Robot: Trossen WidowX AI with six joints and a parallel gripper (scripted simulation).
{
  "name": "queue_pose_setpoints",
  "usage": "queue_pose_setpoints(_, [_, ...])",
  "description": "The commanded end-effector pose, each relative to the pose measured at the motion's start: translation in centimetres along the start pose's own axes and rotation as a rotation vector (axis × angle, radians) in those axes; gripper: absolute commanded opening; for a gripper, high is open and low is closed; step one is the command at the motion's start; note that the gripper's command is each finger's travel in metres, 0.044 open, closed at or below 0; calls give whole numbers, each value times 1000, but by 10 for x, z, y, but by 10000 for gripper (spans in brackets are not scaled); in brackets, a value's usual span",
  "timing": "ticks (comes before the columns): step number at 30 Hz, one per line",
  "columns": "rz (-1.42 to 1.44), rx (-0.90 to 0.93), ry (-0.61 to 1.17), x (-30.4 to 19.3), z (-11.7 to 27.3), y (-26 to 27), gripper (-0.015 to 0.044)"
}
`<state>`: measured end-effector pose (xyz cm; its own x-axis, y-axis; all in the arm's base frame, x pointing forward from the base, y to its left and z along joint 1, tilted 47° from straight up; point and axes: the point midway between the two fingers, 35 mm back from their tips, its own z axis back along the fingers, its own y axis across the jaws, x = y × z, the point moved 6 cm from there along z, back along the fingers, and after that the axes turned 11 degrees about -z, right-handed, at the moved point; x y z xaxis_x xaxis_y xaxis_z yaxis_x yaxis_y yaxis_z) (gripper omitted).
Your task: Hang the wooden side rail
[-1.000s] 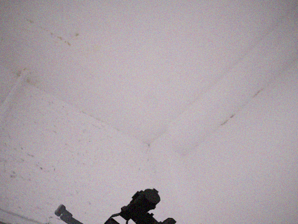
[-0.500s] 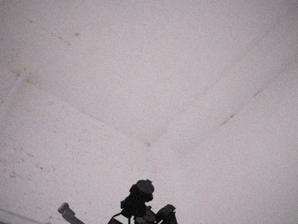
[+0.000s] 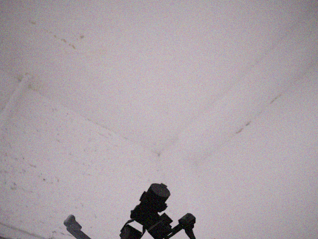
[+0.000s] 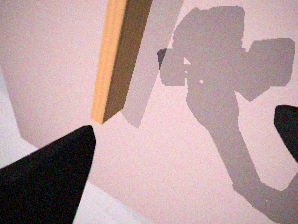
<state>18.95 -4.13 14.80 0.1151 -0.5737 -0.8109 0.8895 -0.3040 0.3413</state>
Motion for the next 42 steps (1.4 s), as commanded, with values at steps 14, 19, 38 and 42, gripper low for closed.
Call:
queue_pose_setpoints(14, [1623, -166, -113, 98, -30, 14, 440])
queue_pose_setpoints(19, [1900, -216, -114, 116, -35, 14, 440])
queue_pose_setpoints(38, [2927, -471, -18, 174, -56, 9, 440])
queue_pose_setpoints(42, [3138, -537, 31, 185, -60, 7, 440])
